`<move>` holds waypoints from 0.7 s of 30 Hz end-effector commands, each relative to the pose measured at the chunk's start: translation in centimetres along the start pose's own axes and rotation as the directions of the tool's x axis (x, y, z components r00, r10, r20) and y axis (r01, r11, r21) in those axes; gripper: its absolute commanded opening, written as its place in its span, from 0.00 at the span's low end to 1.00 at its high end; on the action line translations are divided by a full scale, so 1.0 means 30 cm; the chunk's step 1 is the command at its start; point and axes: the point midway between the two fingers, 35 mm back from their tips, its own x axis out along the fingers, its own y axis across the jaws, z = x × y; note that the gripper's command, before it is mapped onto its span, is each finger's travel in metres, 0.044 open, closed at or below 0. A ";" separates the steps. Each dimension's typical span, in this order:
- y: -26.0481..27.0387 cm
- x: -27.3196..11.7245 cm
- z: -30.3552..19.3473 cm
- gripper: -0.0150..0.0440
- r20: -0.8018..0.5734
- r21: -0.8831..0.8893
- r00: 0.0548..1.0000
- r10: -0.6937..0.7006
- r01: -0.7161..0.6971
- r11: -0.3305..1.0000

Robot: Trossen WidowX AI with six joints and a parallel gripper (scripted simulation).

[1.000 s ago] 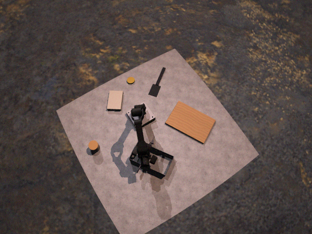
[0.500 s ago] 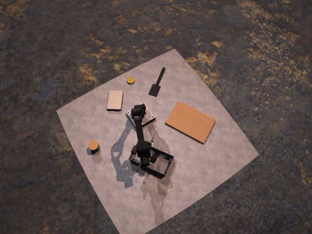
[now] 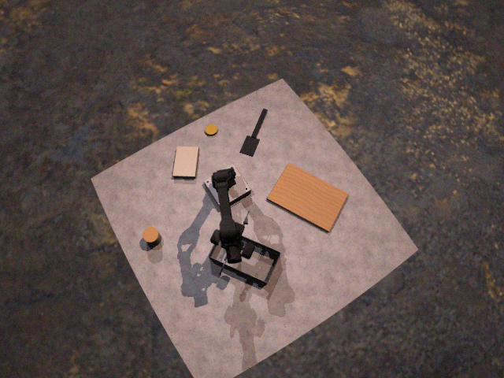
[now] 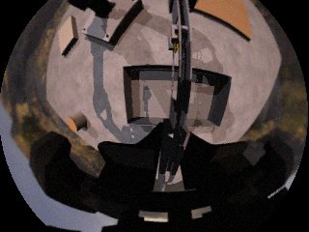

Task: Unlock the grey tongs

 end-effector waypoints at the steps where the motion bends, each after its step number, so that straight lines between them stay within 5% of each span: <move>1: -0.018 0.000 0.009 0.00 0.000 0.017 1.000 -0.001 0.001 1.000; 21: -0.347 -0.011 0.246 0.00 0.005 0.373 1.000 -0.015 0.012 0.928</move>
